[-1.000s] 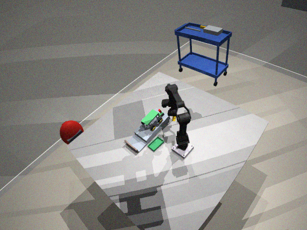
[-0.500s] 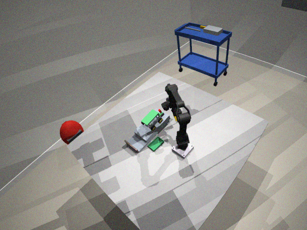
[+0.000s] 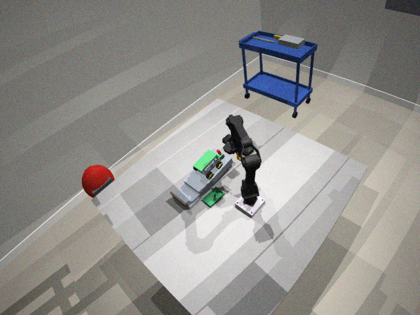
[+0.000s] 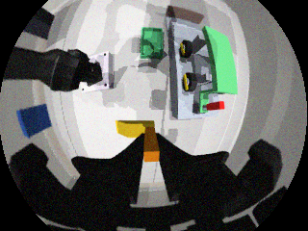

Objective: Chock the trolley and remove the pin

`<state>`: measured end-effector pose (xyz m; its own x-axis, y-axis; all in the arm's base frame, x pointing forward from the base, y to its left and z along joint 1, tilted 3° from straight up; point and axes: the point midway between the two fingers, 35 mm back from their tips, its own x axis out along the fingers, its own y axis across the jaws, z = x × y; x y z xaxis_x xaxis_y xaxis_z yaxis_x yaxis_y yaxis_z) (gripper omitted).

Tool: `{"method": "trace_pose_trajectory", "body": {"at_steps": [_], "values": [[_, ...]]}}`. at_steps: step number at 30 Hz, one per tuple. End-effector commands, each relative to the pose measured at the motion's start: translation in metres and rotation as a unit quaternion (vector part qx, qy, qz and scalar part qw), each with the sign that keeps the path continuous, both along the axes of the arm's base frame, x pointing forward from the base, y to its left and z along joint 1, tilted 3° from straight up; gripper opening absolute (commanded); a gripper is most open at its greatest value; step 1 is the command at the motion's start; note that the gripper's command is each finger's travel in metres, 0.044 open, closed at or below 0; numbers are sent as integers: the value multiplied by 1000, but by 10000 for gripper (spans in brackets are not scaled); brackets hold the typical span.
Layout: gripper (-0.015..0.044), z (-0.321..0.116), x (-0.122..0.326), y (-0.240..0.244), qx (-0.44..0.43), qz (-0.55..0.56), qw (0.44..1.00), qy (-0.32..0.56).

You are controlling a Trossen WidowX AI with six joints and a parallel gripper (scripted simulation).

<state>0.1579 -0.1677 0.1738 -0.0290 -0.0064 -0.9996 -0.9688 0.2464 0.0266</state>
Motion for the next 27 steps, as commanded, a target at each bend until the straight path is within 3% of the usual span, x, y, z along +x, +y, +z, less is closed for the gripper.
{"method": "trace_pose_trajectory", "body": {"at_steps": [1,27], "values": [[0,0,-1,0,-1,23,1000,2],[0,-4,36,64,2,23,1000,0]]}}
